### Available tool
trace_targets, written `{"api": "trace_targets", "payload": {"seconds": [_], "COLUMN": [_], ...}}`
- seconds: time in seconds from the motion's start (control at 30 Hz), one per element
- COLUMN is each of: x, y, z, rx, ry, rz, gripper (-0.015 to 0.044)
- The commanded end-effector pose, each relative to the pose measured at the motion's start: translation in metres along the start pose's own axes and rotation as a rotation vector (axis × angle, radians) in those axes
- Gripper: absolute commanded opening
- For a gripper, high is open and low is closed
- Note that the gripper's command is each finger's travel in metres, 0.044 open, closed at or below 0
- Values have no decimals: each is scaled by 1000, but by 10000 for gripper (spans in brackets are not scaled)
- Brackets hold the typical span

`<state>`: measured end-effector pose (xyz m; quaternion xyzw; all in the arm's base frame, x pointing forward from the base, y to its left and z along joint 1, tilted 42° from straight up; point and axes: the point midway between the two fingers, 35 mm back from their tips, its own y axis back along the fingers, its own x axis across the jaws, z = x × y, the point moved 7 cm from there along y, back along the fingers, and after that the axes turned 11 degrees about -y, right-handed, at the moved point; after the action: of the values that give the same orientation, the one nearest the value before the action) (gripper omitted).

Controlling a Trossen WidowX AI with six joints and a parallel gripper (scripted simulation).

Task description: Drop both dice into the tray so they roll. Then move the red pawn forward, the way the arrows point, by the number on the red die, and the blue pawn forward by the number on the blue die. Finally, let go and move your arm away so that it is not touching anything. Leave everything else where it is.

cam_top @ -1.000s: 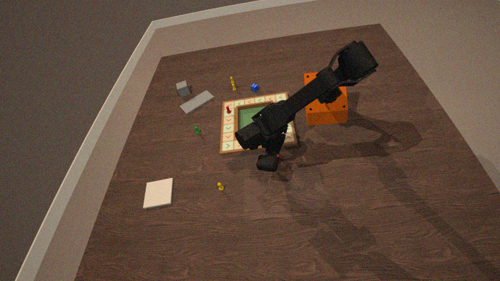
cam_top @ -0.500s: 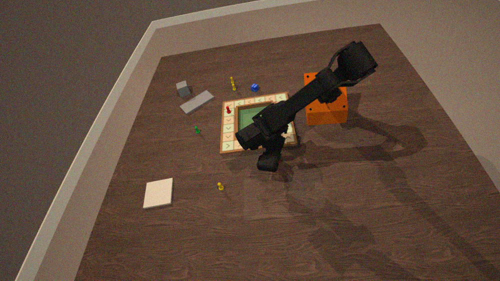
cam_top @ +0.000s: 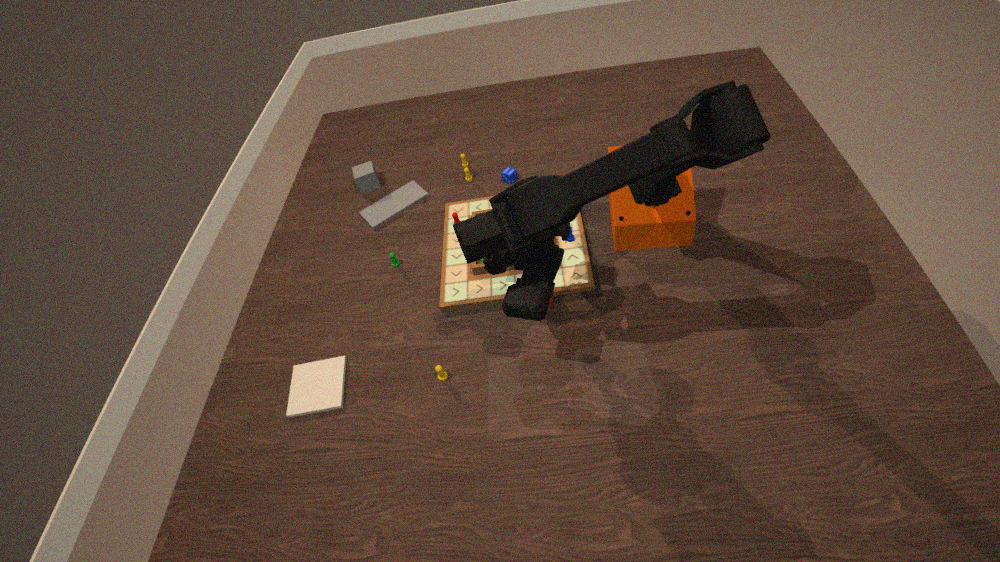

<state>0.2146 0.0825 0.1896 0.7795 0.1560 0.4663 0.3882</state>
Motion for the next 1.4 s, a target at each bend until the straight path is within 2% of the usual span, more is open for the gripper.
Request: {"api": "trace_targets", "payload": {"seconds": [0.0,0.23,0.37,0.73,1.37], "x": [1,-1,-2,-25,-96], "y": [25,57,57,45,26], "z": [-4,-14,-10,43,120], "rx": [3,5,5,-8,-10], "ry": [7,4,-16,-353,-944], "rz": [6,15,13,-3,-5], "gripper": [0,0,0,0,0]}}
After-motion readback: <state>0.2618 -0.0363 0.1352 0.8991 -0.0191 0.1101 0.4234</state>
